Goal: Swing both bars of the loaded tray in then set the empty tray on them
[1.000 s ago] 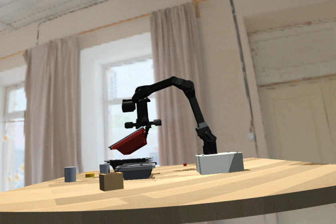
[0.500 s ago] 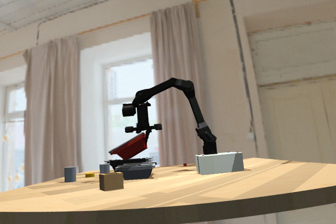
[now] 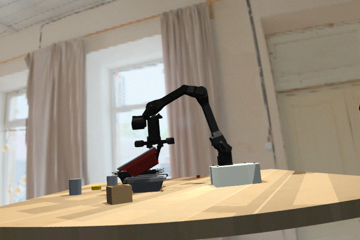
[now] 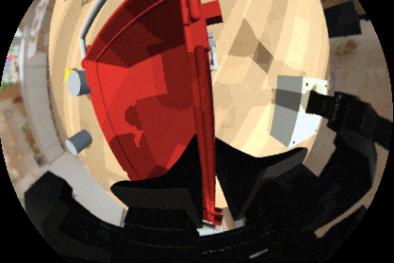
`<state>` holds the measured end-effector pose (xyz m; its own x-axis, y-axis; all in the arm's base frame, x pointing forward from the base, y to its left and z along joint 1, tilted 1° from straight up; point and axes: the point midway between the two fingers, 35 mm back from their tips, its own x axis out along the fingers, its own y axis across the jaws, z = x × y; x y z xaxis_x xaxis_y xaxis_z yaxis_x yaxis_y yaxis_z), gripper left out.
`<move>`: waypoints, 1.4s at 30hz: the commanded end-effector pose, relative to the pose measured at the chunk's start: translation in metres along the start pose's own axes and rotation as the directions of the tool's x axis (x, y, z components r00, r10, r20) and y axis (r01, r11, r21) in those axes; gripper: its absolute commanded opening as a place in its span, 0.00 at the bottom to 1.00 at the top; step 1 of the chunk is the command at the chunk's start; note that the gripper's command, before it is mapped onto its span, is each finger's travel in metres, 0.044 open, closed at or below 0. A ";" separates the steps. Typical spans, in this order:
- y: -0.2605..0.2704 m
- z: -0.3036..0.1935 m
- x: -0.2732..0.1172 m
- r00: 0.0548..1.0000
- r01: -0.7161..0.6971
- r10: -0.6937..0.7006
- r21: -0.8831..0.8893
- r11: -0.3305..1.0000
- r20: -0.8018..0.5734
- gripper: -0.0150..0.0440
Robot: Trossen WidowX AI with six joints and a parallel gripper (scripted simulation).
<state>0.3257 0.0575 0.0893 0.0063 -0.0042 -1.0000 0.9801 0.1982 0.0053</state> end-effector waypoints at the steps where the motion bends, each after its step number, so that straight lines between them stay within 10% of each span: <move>1: 0.002 0.000 0.004 1.000 -0.014 0.014 0.003 1.000 0.002 0.25; 42: -0.017 0.000 0.027 1.000 -0.012 0.012 0.003 1.000 0.002 0.25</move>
<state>0.3146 0.0553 0.0690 0.0365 0.0000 -0.9993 0.9797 0.1972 0.0358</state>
